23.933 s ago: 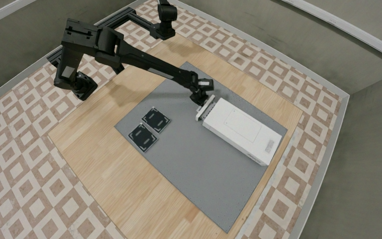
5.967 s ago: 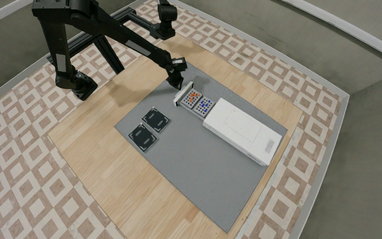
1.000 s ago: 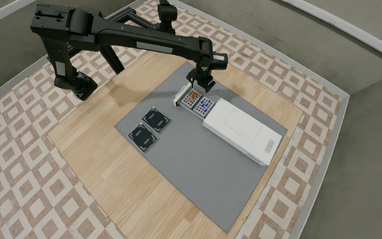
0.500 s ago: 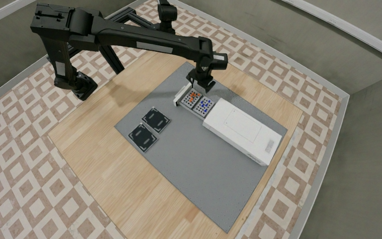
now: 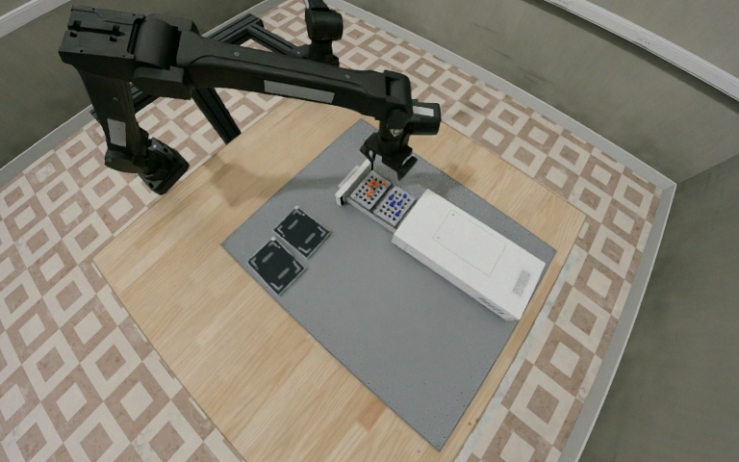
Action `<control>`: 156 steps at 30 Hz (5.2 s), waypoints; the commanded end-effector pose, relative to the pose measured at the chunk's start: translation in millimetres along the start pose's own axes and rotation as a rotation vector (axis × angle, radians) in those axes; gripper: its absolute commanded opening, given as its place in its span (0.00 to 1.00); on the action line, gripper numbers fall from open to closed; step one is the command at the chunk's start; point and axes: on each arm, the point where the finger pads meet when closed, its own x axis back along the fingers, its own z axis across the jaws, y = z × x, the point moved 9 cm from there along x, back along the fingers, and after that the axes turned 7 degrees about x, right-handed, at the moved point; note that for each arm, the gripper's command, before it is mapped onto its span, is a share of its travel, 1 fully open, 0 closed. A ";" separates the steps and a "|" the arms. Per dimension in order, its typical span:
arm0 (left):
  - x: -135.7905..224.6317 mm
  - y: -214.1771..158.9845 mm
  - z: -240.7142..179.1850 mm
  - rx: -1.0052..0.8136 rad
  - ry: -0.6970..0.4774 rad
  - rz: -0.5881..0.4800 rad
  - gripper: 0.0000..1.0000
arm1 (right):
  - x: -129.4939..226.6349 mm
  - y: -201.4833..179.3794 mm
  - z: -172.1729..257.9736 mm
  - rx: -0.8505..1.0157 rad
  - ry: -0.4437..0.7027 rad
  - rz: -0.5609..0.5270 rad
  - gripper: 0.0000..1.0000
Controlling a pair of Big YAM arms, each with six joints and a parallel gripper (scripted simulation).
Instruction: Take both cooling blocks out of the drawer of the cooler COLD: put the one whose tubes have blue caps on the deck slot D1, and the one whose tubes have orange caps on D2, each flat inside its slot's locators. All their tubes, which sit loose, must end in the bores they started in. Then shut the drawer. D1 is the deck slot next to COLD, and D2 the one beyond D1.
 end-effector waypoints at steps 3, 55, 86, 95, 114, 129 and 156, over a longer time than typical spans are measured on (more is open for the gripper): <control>-7.9 -20.1 3.7 0.002 0.003 0.035 0.00 | 5.8 15.2 -10.4 0.023 -0.028 -0.015 1.00; -7.9 -20.1 3.7 0.002 0.003 0.035 0.00 | -18.4 17.8 7.7 0.021 0.001 0.003 1.00; -7.9 -20.1 3.7 0.002 0.003 0.035 0.00 | -87.4 4.5 55.8 -0.009 0.008 0.004 1.00; -7.9 -20.1 3.7 0.002 0.003 0.035 0.00 | -70.7 9.5 38.1 -0.011 -0.018 -0.013 1.00; -7.9 -20.1 3.7 0.002 0.003 0.035 0.00 | -70.6 10.5 34.2 -0.002 -0.019 -0.013 1.00; -7.9 -20.1 3.7 0.002 0.003 0.035 0.00 | -69.7 14.5 35.9 0.005 -0.021 -0.014 1.00; -7.9 -20.1 3.7 0.002 0.003 0.035 0.00 | -77.5 12.5 30.9 -0.002 -0.036 -0.024 1.00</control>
